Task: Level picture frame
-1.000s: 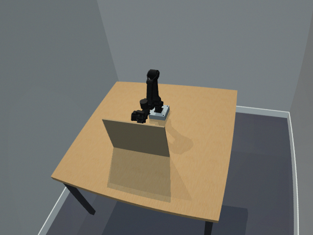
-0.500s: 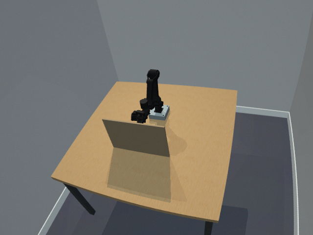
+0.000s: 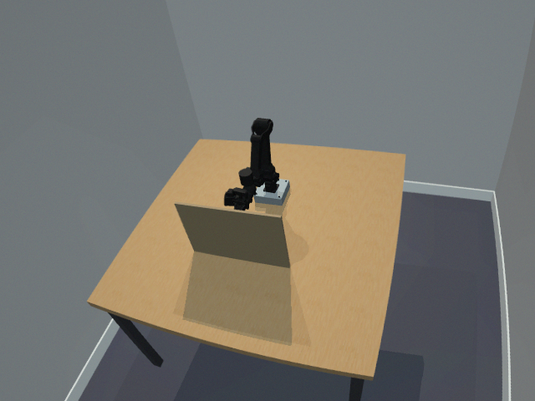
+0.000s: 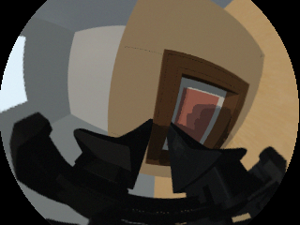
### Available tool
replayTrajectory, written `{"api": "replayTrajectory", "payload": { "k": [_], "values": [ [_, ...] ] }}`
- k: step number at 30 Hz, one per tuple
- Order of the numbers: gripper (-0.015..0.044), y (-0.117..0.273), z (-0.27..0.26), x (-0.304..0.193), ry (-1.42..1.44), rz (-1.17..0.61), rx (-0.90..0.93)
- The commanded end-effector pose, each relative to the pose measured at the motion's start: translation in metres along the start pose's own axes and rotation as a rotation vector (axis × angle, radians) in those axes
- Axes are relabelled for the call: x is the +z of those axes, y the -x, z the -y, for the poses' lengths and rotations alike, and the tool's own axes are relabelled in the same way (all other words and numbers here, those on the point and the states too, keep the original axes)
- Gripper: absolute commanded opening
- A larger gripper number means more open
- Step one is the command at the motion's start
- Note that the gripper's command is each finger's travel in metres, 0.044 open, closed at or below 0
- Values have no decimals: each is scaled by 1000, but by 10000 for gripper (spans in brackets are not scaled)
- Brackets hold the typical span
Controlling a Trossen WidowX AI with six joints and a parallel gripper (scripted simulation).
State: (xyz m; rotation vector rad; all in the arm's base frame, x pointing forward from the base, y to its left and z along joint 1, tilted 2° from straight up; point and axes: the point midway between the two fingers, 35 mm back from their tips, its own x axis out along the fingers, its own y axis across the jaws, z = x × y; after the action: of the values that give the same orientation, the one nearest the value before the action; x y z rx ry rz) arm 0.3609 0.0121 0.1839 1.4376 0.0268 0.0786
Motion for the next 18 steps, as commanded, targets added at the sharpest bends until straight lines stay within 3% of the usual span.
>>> {"api": "replayTrajectory", "payload": {
  "k": [1, 18],
  "values": [
    [0, 0, -4, 1, -3, 5, 10],
    [0, 0, -5, 1, -3, 5, 10]
  ]
}}
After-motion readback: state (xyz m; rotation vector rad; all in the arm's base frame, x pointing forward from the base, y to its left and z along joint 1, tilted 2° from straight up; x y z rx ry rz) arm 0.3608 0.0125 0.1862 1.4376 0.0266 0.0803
